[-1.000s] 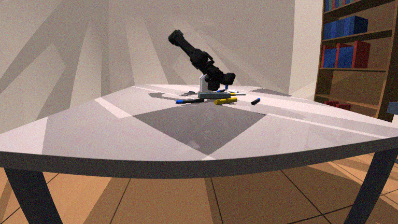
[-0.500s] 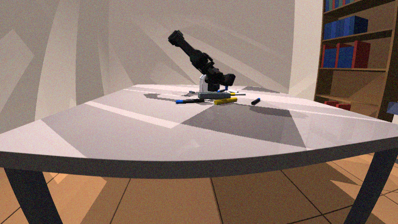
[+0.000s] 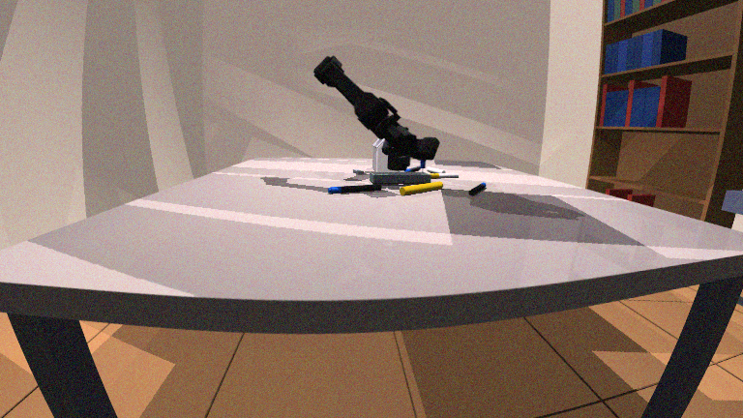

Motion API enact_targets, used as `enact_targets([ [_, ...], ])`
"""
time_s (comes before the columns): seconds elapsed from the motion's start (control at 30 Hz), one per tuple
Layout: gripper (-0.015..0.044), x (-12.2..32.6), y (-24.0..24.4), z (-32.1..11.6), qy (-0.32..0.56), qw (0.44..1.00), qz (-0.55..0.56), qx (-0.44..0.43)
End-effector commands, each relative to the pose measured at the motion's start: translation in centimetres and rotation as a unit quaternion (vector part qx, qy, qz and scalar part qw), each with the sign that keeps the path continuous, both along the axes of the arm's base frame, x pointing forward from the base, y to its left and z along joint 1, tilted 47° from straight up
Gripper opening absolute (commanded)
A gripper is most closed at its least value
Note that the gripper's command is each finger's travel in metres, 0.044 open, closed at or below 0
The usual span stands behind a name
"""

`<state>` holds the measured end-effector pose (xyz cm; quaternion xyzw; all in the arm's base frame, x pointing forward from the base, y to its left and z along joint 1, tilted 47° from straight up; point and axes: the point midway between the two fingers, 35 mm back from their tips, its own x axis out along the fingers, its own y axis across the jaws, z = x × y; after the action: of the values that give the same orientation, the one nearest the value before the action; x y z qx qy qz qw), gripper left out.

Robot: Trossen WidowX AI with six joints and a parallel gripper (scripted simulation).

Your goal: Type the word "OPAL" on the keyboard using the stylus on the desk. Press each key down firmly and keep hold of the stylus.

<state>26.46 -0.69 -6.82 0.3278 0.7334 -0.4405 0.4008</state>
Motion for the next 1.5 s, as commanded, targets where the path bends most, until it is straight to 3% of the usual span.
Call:
enact_targets([
  [0.0,0.0081,0.0,0.9,0.9,0.001,1.000,0.000,-0.001],
  [0.4,0.0085,0.0,2.3,2.2,-0.001,1.000,0.004,-0.002],
  [0.5,0.0065,0.0,2.3,2.2,-0.001,1.000,0.004,-0.002],
  [0.57,0.0012,0.1,2.1,2.5,-0.001,1.000,0.004,-0.002],
  [1.07,0.0000,0.6,-5.5,11.2,0.001,1.000,-0.001,-0.004],
  [1.47,0.0000,0.6,-7.0,10.0,0.001,1.000,-0.001,-0.004],
])
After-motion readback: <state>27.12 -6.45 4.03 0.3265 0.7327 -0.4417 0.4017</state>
